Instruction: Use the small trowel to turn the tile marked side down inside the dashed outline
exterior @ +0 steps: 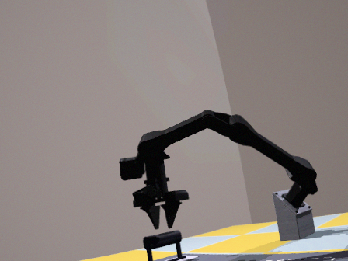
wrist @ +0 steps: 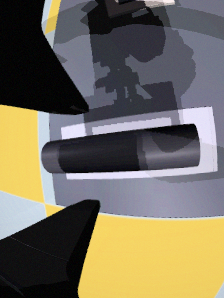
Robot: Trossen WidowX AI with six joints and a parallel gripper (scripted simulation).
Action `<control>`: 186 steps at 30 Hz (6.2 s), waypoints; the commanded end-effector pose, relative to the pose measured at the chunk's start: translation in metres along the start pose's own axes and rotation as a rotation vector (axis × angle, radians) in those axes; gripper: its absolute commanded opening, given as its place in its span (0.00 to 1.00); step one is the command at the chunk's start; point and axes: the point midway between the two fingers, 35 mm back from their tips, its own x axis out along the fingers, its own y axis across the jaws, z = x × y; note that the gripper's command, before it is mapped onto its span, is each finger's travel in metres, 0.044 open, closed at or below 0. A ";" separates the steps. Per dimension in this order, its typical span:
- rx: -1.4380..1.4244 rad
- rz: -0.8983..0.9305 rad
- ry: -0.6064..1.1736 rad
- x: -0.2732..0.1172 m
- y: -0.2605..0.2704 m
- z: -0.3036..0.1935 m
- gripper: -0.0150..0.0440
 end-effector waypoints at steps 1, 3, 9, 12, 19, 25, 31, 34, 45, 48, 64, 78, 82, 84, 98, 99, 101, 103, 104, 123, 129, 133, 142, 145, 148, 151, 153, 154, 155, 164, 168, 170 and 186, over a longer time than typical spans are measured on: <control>0.005 -0.001 0.004 0.007 0.000 -0.001 0.71; 0.005 -0.001 0.003 0.010 0.000 0.000 0.71; 0.005 0.000 0.003 0.020 0.000 0.000 0.71; 0.005 0.000 0.003 0.025 0.000 0.000 0.71; 0.005 0.001 0.003 0.036 0.000 -0.001 0.71; 0.005 0.001 0.003 0.039 0.000 -0.001 0.58; 0.005 0.001 0.003 0.039 0.000 -0.001 0.47; 0.005 0.001 0.003 0.039 0.000 -0.001 0.47; 0.005 0.001 0.003 0.039 0.000 -0.001 0.47; 0.005 0.001 0.003 0.039 0.000 -0.001 0.47; -0.393 0.001 0.003 0.039 0.000 -0.001 0.47; -0.806 0.002 0.003 0.039 0.000 -0.001 0.47; -0.924 0.002 0.003 0.039 0.000 -0.001 0.47; -0.983 0.002 0.002 0.039 0.000 -0.001 0.47; -1.115 0.003 0.002 0.039 0.000 -0.001 0.61; -1.115 0.003 0.002 0.039 0.000 -0.001 0.65; -1.115 0.003 0.002 0.039 0.000 -0.001 0.71; -1.115 0.003 0.002 0.039 0.000 -0.001 0.71; -1.115 0.003 0.002 0.039 0.000 -0.001 0.71; -1.115 0.003 0.003 0.003 0.001 -0.003 0.71; -1.115 0.003 0.003 -0.007 0.002 -0.004 0.71; -1.111 -0.008 -0.009 -0.013 0.001 -0.002 0.76; -1.024 -0.036 -0.012 -0.016 -0.003 -0.002 0.76; -0.928 -0.065 -0.020 -0.013 -0.007 -0.001 0.76; -0.833 -0.093 -0.031 -0.010 -0.011 -0.001 0.76; -0.737 -0.120 -0.045 -0.008 -0.015 -0.001 0.76; -0.674 -0.137 -0.056 -0.007 -0.017 0.000 0.76; -0.642 -0.145 -0.062 -0.006 -0.018 0.000 0.76; -0.610 -0.152 -0.069 -0.005 -0.019 0.000 0.76; -0.325 -0.213 -0.139 0.000 -0.026 0.000 0.76; -0.198 -0.233 -0.178 0.002 -0.029 0.000 0.76; -0.136 -0.241 -0.199 0.003 -0.030 0.000 0.76; 0.368 -0.251 -0.398 0.008 -0.033 -0.001 0.76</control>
